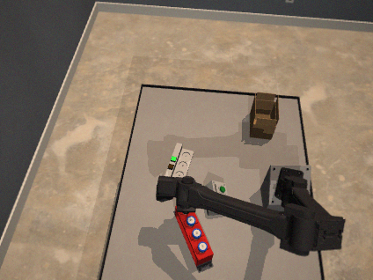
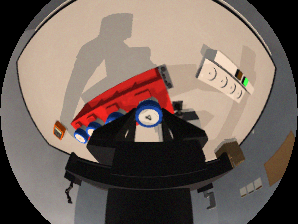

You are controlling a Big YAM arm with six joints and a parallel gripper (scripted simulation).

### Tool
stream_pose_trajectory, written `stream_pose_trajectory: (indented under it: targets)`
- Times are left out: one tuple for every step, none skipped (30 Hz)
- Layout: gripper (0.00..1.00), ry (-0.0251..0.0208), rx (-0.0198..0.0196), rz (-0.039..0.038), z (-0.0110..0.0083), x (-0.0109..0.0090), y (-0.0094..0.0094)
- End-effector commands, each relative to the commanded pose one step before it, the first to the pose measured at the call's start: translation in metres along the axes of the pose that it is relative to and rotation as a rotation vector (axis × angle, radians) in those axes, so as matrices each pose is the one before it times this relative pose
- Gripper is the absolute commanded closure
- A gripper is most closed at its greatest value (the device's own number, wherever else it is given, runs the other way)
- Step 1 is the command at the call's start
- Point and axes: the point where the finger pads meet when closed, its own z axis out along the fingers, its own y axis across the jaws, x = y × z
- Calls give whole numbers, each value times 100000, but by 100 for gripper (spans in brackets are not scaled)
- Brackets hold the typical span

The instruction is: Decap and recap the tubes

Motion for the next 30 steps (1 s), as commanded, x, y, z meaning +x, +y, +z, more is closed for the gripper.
stream_pose_trajectory:
  targets:
    - [100,-1589,100,12915,-378,-1694,875]
    - [100,1,1,3274,26,-6,6]
    - [100,0,1,3272,26,-6,6]
    - [100,-9,0,3263,23,-6,10]
    - [100,-34,-2,3244,14,-7,17]
    - [100,-89,-8,3231,-8,-13,22]
    - [100,-123,-18,3230,-21,-17,23]
    - [100,-117,-22,3262,-20,-20,11]
    - [100,-77,-13,3292,-4,-19,0]
    - [100,-30,2,3296,16,-13,-3]
    - [100,-10,8,1827,17,-4,5]
    - [100,-7,-1,-29,5,1,7]
    - [100,-27,-12,1,-5,-7,-2]
    - [100,0,0,0,0,0,0]
    - [100,0,0,0,0,0,0]
    - [100,287,-50,1212,-223,476,-870]
    - [100,0,0,0,0,0,0]
    - [100,0,0,0,0,0,0]
    - [51,0,0,0,0,0,0]
    - [51,0,0,0,0,0,0]
    - [51,0,0,0,0,0,0]
    - [51,0,0,0,0,0,0]
    - [51,0,0,0,0,0,0]
    - [51,0,0,0,0,0,0]
    - [51,0,0,0,0,0,0]
    - [51,0,0,0,0,0,0]
    - [51,0,0,0,0,0,0]
    - [51,0,0,0,0,0,0]
    - [51,0,0,0,0,0,0]
    - [51,-434,-40,-6744,-85,-473,776]
